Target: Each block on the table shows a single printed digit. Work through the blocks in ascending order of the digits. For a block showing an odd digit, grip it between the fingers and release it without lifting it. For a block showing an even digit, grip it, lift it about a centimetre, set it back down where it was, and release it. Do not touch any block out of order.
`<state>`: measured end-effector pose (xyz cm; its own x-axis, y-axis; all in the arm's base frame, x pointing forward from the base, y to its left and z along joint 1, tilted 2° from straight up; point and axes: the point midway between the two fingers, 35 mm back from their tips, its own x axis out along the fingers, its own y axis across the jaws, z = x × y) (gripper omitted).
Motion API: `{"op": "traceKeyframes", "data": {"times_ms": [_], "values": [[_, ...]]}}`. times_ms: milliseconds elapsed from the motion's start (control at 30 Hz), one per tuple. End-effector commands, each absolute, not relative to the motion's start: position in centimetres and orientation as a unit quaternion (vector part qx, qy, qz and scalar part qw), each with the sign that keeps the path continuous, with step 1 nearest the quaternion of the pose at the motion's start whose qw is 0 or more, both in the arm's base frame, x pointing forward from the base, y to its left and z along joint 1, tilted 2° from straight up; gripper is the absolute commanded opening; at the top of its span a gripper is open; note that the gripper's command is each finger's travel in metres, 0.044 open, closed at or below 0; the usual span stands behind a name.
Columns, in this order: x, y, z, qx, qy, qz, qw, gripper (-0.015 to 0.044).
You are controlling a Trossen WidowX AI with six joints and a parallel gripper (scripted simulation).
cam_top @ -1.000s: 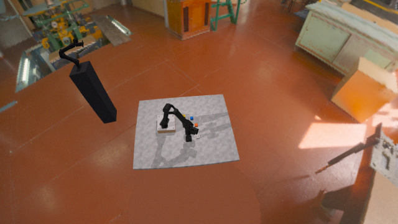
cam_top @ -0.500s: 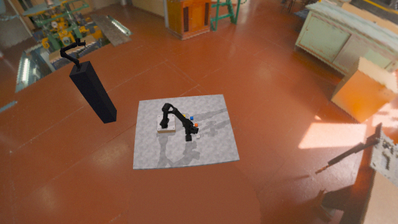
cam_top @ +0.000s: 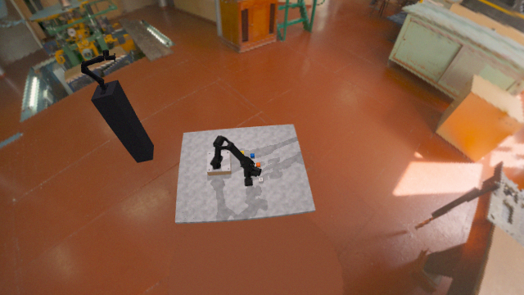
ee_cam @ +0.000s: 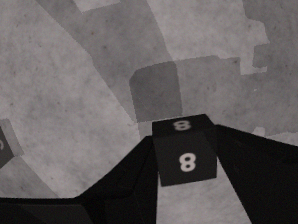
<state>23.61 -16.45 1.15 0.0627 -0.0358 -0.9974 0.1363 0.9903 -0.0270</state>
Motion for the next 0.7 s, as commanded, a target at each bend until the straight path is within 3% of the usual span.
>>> {"op": "traceKeyframes", "data": {"times_ms": [0, 500, 667], "values": [[23.56, -16.46, 0.53, 0.035, 0.684, -0.058, 0.727, 0.012], [23.59, -16.47, -0.14, 0.035, 0.684, -0.058, 0.727, 0.012], [23.59, -16.47, -0.14, 0.035, 0.684, -0.058, 0.727, 0.0251]]}}
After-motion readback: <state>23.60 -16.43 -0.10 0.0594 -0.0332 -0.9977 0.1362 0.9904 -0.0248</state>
